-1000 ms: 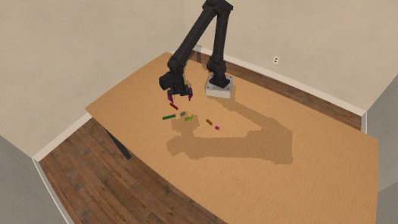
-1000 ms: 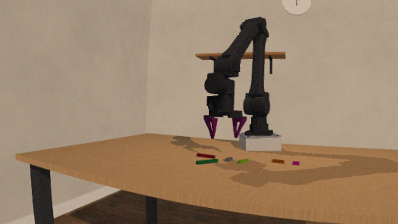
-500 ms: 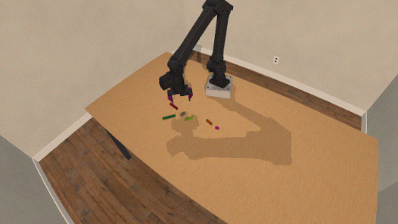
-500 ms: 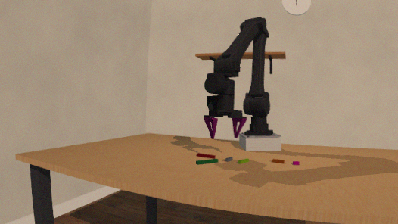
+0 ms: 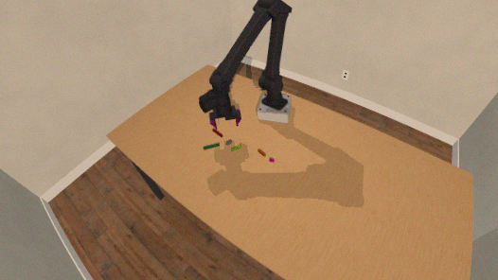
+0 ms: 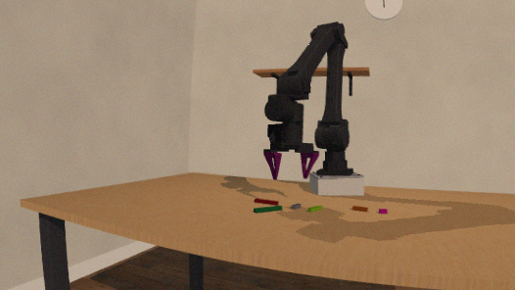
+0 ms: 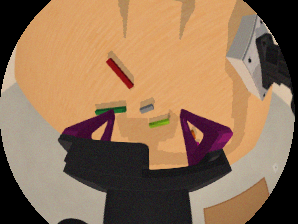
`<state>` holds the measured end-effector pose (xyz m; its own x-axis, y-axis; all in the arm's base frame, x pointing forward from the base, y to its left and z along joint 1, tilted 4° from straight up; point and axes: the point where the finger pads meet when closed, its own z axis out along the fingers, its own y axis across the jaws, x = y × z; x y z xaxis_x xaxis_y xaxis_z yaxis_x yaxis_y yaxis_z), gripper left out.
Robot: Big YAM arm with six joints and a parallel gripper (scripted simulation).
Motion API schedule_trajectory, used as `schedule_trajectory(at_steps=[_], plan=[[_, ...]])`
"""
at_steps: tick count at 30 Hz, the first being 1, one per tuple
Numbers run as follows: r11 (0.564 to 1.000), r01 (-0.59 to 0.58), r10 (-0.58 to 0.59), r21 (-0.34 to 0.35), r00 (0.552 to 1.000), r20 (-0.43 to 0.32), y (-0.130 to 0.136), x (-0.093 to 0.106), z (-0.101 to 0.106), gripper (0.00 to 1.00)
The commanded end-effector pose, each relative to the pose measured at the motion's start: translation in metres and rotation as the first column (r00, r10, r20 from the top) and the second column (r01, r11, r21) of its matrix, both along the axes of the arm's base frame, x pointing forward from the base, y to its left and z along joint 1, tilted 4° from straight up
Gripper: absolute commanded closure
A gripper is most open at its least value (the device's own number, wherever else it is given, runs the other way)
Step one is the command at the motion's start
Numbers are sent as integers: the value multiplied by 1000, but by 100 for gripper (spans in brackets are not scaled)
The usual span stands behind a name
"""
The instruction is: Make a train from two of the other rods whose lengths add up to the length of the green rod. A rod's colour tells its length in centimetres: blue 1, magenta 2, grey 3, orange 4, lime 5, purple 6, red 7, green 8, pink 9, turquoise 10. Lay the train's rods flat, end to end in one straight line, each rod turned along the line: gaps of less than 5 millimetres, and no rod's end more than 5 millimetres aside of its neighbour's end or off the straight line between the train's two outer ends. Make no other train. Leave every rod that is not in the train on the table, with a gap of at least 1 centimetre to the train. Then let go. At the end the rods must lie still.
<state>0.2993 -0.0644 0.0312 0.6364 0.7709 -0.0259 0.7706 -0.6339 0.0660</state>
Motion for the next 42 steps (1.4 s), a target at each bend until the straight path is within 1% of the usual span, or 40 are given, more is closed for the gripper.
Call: schedule_trajectory(at_steps=[1,19,25,29,31,33,34,35,36,37,39,40,41,42], plan=[[1000,27,-27,-5,999,26,-7,17,9,0],[1000,28,-28,-5,999,27,-8,17,9,0],[996,-84,84,-13,996,24,-10,20,11,0],[977,-214,214,-19,977,12,-11,19,10,0],[977,-214,214,-19,977,12,-11,19,10,0],[954,-300,301,-25,954,11,-12,22,12,0],[954,-300,301,-22,954,6,-12,19,11,0],[937,-348,348,-23,937,0,-12,18,10,0],[937,-348,348,-20,937,-4,-12,16,8,0],[917,-398,398,-24,917,-5,-13,18,10,0],[917,-398,398,-24,917,-5,-13,18,10,0],[893,-450,450,-29,893,-6,-14,21,12,0],[893,-450,450,-28,893,-7,-14,20,11,0],[863,-504,504,-33,864,-9,-15,22,13,0]])
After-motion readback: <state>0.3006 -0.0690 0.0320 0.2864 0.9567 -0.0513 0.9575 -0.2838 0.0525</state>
